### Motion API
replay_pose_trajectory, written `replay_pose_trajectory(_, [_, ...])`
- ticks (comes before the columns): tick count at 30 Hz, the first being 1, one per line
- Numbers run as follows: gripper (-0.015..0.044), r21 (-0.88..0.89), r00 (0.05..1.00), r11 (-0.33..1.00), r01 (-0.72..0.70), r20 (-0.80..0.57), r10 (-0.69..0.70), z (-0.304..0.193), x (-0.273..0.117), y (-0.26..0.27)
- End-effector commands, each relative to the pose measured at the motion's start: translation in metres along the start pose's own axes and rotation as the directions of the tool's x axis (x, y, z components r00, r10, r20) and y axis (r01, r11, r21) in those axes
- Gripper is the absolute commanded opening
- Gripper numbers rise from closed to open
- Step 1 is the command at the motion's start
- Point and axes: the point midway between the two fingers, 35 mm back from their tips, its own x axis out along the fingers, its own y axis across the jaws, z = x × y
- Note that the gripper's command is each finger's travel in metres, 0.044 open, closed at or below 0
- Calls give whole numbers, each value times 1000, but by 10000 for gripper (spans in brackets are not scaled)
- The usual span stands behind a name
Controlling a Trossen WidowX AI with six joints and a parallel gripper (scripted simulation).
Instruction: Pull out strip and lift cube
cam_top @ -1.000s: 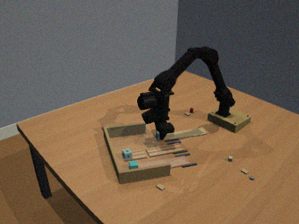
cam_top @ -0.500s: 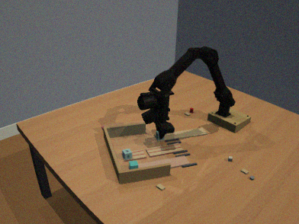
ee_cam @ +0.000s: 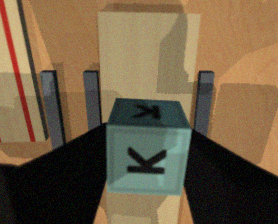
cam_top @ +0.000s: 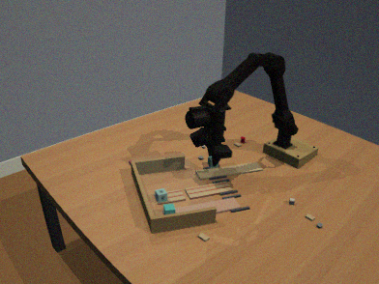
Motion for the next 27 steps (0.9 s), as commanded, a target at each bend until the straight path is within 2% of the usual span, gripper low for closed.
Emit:
replay_pose_trajectory(1, [0,-2,1000,1000,3,0,-3,-17,-11,-5])
replay_pose_trajectory(15, [0,-2,1000,1000,4,-2,-4,-40,-13,-11])
replay_pose_trajectory(22, [0,-2,1000,1000,4,-2,-4,-40,-47,-11])
replay_pose_trajectory(27, [0,-2,1000,1000,4,-2,-4,-40,-48,-11])
